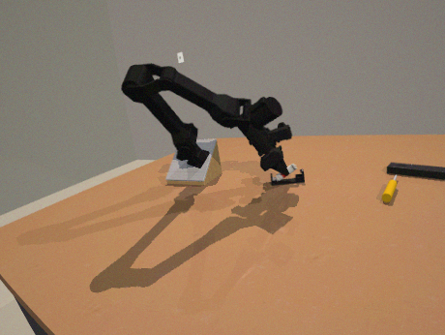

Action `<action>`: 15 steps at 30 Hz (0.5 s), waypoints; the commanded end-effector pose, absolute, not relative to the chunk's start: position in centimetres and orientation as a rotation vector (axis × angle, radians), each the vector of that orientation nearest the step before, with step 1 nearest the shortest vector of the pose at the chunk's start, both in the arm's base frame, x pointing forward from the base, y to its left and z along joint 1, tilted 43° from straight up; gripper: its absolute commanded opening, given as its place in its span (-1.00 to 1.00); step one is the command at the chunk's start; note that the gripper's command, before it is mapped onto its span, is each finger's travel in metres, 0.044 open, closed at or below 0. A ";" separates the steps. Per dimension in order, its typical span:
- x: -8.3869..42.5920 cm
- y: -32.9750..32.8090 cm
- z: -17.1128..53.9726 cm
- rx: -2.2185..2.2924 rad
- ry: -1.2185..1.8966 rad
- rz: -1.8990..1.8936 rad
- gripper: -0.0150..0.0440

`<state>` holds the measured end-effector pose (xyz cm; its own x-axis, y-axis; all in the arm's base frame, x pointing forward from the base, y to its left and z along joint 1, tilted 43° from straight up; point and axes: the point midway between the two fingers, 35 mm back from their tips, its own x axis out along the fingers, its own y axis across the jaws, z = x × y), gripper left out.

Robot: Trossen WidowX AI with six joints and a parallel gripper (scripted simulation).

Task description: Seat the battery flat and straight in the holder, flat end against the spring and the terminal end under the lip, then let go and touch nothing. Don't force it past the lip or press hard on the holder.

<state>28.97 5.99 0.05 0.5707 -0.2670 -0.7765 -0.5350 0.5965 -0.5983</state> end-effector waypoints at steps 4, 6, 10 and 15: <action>28.3 5.4 0.1 -0.963 1.004 0.191 -0.29; 28.3 5.4 0.1 -0.963 1.006 0.191 -0.29; 28.3 5.4 0.1 -0.962 1.012 0.192 -0.29; 28.4 5.4 0.0 -0.961 1.026 0.188 -0.29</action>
